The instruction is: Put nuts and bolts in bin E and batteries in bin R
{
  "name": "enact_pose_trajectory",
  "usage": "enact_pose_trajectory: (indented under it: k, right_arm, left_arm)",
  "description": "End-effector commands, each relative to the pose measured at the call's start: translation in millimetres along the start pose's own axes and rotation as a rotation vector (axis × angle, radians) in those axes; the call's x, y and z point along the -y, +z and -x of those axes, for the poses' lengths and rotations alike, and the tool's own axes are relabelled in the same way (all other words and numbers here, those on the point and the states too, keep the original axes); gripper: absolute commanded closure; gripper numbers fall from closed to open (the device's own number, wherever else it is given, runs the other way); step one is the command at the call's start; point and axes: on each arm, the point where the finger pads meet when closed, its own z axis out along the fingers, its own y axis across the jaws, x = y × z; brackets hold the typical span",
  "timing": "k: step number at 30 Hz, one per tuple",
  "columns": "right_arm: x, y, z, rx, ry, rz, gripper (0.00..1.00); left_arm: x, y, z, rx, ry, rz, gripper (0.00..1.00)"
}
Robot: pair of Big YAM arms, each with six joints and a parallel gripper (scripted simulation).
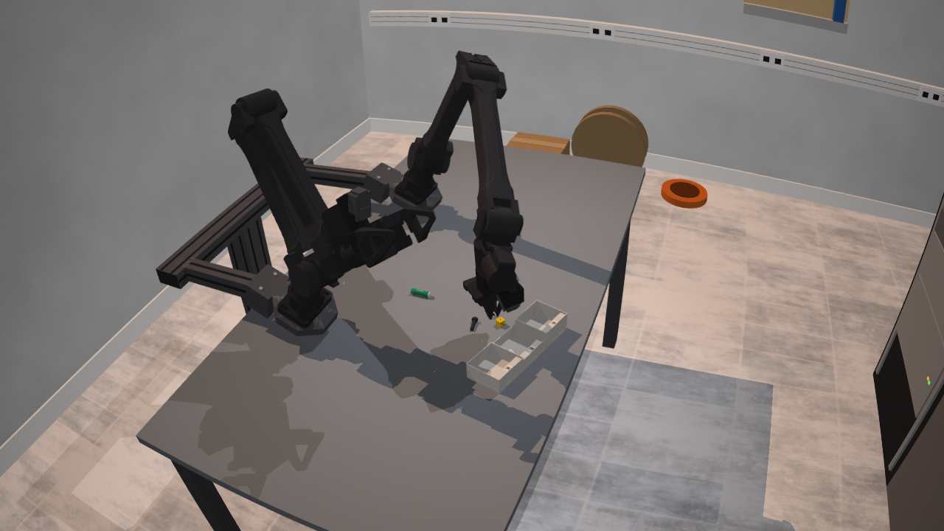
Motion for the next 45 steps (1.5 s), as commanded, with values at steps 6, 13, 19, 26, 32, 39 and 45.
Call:
enact_pose_trajectory:
  k: [6,13,19,26,32,39,45]
  right_arm:
    - [3,-1,6,0.020,-0.003,-0.005,0.00]
    - [3,-1,6,0.020,-0.003,-0.005,0.00]
    - [3,-1,6,0.020,-0.003,-0.005,0.00]
    - [3,-1,6,0.020,-0.003,-0.005,0.00]
    - [3,-1,6,0.020,-0.003,-0.005,0.00]
    - [3,-1,6,0.020,-0.003,-0.005,0.00]
    - [3,-1,6,0.020,-0.003,-0.005,0.00]
  left_arm:
    - [-3,-39,72,0.089,0.272,-0.026,0.89]
    - [-9,-40,110,0.092,0.466,-0.026,0.89]
    - [-10,-40,109,0.097,0.628,-0.027,0.89]
    - [9,-55,109,0.090,0.796,-0.023,0.89]
    - [5,-37,94,0.080,0.941,-0.023,0.89]
    - [6,-39,94,0.097,1.098,-0.022,0.89]
    - [-4,-49,95,0.113,1.090,-0.013,0.89]
